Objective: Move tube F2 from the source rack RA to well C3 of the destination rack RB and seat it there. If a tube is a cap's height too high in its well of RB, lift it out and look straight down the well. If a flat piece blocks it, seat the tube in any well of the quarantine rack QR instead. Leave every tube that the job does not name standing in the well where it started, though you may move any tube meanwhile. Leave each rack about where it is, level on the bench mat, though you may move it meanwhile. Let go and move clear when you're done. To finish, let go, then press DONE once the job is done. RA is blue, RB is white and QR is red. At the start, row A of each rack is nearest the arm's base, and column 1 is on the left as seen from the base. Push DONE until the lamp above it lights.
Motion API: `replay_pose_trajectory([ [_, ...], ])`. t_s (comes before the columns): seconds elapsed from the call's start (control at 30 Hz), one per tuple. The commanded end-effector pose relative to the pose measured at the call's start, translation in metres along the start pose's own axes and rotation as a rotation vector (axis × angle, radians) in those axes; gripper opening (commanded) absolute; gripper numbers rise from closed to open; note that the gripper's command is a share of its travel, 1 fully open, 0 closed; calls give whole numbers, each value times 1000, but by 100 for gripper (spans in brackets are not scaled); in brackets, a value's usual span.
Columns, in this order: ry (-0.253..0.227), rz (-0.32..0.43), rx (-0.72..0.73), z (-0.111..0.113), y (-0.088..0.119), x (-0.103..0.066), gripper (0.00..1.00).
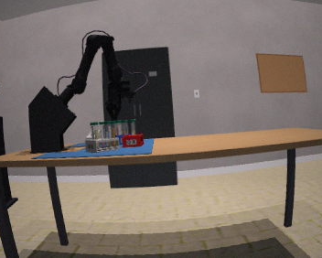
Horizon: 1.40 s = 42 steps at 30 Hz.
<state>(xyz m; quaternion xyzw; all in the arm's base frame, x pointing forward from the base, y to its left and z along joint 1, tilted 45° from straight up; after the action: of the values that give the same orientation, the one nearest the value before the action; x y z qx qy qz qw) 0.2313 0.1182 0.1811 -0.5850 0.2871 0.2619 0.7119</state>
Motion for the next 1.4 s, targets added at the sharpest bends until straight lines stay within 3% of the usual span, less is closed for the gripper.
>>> replay_pose_trajectory([
  [0.0,0,-3,0,-2,1,4,30],
  [0.03,-26,-32,11,7,-11,-3,30],
  [0.33,2,8,-8,-2,5,9,30],
  [0.47,-11,-20,8,-1,-3,5,30],
  [0.67,0,6,-9,-1,6,12,30],
  [0.8,-11,-16,7,-1,-1,9,30],
  [1.27,4,7,-7,-3,7,19,30],
  [1.37,-17,-26,12,0,-4,12,30],
])
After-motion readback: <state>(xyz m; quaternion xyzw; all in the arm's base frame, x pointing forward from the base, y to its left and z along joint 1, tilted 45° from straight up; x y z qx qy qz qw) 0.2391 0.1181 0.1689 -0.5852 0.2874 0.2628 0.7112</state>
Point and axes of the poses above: the point where the finger pads meet when closed, its own x axis out along the fingers, its own z axis across the jaws, y = z × x, the point moved 7 cm from there along -x, back along the fingers, and after that the axes turned 10 degrees about -x, right-handed, at the moved point
